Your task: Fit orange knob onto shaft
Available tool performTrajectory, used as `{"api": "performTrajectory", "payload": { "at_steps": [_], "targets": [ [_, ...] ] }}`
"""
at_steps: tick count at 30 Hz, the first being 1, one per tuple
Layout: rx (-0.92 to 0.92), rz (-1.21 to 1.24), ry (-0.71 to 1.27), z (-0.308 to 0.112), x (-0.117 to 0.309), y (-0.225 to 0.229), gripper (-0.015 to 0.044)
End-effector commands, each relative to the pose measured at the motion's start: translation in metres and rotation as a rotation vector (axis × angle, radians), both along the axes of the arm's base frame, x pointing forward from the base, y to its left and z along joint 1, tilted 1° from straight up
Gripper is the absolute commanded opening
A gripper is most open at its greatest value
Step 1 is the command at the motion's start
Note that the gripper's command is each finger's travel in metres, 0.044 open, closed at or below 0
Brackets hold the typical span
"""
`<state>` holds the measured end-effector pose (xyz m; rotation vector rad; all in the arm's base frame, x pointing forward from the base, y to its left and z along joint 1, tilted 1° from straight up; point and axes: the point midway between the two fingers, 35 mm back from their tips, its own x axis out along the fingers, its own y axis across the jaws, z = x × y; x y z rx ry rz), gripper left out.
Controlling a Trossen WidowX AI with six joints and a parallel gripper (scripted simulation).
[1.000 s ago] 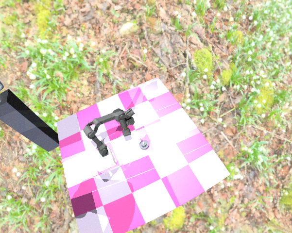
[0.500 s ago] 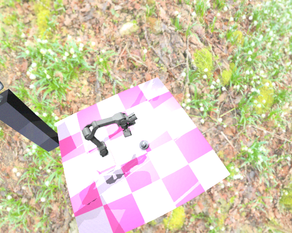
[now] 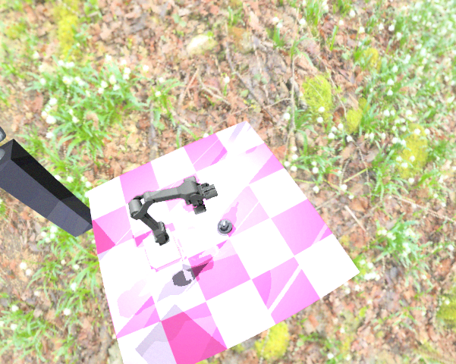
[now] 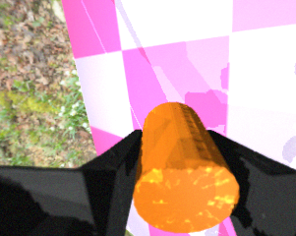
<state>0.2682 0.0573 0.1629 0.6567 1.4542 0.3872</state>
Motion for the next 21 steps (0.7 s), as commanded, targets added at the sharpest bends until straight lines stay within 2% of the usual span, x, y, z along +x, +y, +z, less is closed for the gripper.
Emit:
{"api": "performTrajectory", "payload": {
  "at_steps": [1,10,21],
  "targets": [
    [0.077,0.003,-0.027,0.011,0.003,0.000,0.0000],
    [0.260,0.000,-0.062,0.028,0.006,0.000,0.0000],
    [0.325,0.000,-0.073,0.027,0.006,-0.002,0.0000]
  ]
}}
